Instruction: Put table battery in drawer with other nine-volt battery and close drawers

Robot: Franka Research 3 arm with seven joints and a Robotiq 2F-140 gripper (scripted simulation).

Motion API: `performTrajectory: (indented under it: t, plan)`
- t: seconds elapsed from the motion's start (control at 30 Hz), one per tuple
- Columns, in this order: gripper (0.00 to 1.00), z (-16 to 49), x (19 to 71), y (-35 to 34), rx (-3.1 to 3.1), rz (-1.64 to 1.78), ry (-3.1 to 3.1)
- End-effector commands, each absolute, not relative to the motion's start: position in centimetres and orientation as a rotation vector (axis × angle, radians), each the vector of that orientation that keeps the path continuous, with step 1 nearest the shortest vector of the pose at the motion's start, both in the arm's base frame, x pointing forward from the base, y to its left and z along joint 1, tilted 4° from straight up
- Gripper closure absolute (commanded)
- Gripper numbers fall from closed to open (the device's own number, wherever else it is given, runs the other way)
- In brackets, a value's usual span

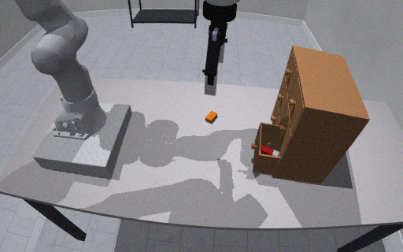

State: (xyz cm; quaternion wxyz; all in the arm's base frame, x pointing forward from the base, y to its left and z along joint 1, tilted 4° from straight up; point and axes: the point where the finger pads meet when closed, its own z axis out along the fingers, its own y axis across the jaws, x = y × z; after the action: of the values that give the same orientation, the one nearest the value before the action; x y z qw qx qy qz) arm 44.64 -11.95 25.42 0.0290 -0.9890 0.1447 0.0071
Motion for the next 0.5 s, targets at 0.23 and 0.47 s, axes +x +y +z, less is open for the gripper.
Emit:
performTrajectory:
  t: [0.23,0.47]
  plan:
    - [0.0,25.5,50.5,-12.6,-3.044,0.016,0.436]
    - [0.0,25.5,51.0,-12.7,-3.043,0.014,0.435]
